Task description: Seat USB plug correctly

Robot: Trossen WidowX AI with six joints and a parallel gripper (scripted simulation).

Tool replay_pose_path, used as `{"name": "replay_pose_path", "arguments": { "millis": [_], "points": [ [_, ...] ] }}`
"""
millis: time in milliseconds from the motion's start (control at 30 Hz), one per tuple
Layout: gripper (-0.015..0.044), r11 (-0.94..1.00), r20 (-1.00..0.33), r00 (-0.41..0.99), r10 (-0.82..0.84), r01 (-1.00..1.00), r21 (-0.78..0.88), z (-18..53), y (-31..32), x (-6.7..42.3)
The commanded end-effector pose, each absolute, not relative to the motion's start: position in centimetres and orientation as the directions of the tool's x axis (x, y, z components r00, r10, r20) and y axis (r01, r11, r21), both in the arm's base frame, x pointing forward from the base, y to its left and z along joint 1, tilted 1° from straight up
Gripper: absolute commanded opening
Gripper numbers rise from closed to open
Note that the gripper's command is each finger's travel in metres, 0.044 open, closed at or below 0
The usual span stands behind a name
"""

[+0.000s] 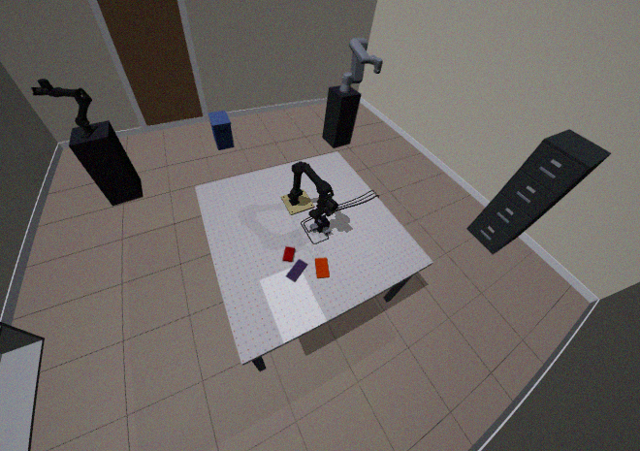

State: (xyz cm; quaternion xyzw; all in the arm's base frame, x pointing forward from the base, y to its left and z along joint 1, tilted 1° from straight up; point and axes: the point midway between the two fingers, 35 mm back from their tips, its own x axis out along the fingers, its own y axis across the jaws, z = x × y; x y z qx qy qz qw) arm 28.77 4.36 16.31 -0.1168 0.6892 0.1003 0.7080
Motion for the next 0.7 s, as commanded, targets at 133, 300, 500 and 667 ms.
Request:
{"name": "replay_pose_path", "arguments": {
  "millis": [133, 300, 500, 667],
  "points": [
    [0.0, 0.994, -0.999, 0.029, -0.019, -0.107, -0.022, 16.26, 4.36, 28.76],
    [0.0, 1.0, -0.999, 0.029, -0.019, 0.023, -0.019, 16.26, 4.36, 28.76],
    [0.0, 0.984, -0.999, 0.029, -0.019, 0.179, -0.014, 16.26, 4.36, 28.76],
    [0.0, 0.952, -0.999, 0.029, -0.019, 0.306, -0.009, 16.26, 4.36, 28.76]
  ]
}}
